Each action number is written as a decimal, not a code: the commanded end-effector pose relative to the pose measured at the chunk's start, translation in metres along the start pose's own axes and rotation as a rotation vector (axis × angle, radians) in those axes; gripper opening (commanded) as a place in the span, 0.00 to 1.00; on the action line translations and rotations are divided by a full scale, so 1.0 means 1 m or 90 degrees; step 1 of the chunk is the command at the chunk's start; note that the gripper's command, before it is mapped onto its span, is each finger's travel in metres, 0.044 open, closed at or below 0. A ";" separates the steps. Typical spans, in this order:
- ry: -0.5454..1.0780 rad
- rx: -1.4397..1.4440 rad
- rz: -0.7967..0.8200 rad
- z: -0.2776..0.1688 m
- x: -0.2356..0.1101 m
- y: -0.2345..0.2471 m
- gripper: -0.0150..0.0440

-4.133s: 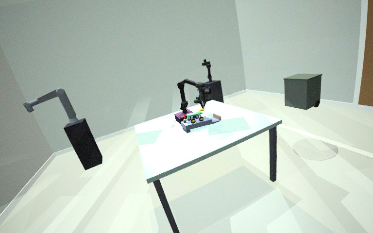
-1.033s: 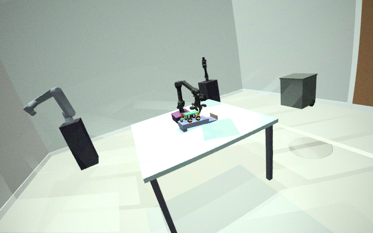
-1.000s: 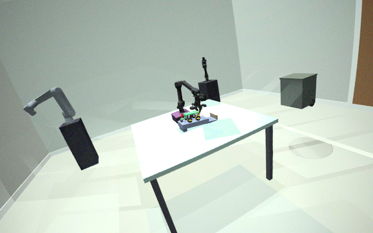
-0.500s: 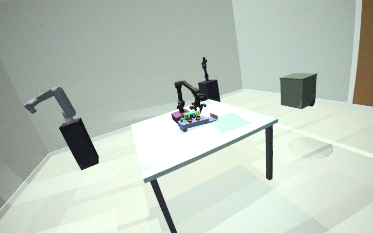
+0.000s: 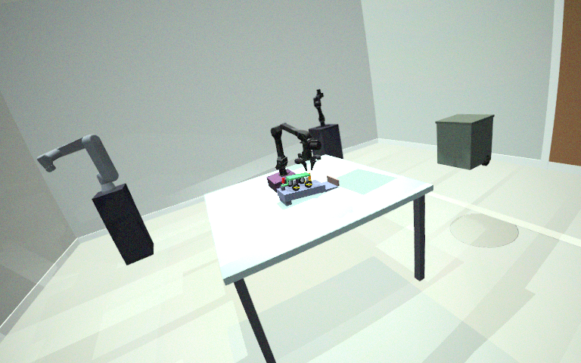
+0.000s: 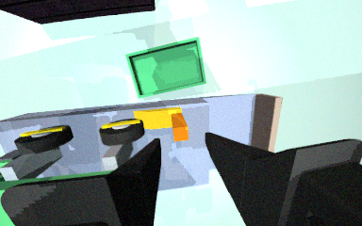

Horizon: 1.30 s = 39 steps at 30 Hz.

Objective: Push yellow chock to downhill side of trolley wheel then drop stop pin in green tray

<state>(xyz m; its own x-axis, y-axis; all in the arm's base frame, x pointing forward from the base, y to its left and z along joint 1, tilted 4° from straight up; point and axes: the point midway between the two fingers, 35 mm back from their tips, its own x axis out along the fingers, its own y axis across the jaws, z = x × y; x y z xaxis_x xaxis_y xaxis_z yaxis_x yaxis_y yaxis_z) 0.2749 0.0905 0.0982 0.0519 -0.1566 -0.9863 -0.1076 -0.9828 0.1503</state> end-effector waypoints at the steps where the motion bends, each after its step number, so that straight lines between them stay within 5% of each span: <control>1: 0.000 0.000 0.000 0.000 0.000 0.000 0.62; 4: 0.000 0.000 0.000 0.000 0.000 0.000 0.75; 8: 0.005 0.052 -0.003 -0.004 -0.003 0.008 0.58; 32: 0.099 0.945 0.088 -0.042 -0.034 0.190 0.58; 39: 0.107 0.999 0.098 -0.041 -0.035 0.203 0.58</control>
<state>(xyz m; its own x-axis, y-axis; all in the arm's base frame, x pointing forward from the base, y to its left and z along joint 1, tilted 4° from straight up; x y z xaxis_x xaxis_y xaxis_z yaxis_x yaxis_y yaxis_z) 0.2926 -0.1036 0.1639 0.0407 -0.3449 -0.9378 -0.9950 0.0717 -0.0696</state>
